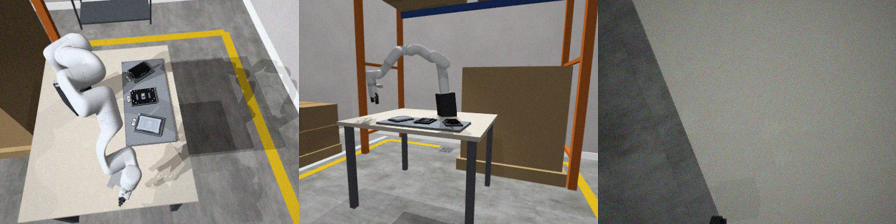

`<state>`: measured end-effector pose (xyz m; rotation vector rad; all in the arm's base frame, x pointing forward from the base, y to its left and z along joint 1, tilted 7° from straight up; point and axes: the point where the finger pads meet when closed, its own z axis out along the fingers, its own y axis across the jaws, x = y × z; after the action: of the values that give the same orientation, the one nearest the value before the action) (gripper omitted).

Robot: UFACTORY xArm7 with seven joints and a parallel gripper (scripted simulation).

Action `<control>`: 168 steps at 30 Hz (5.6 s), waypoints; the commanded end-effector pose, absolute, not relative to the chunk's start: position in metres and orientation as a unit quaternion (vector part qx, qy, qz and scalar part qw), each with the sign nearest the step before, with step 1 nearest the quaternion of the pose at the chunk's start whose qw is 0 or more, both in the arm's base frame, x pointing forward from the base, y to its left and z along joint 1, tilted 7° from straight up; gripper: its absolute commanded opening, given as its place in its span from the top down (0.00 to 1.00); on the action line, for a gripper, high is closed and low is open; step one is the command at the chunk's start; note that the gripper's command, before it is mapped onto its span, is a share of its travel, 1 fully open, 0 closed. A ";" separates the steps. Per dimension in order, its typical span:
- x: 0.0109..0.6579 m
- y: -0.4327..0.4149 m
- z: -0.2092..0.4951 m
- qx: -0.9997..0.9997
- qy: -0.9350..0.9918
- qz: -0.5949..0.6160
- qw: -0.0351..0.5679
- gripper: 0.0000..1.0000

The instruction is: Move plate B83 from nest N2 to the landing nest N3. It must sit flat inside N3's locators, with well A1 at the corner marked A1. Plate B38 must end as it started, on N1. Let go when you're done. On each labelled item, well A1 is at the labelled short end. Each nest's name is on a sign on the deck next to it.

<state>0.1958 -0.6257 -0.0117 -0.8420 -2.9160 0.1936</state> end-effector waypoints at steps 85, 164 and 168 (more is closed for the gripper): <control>0.402 -0.455 -0.029 0.289 -0.953 0.054 0.071 0.00; 0.515 -0.161 -0.047 0.829 -0.553 0.037 0.077 0.00; 0.515 -0.141 -0.048 0.864 -0.496 0.036 0.076 0.00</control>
<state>0.5126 -0.1583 -0.0493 2.5065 -1.6185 0.1051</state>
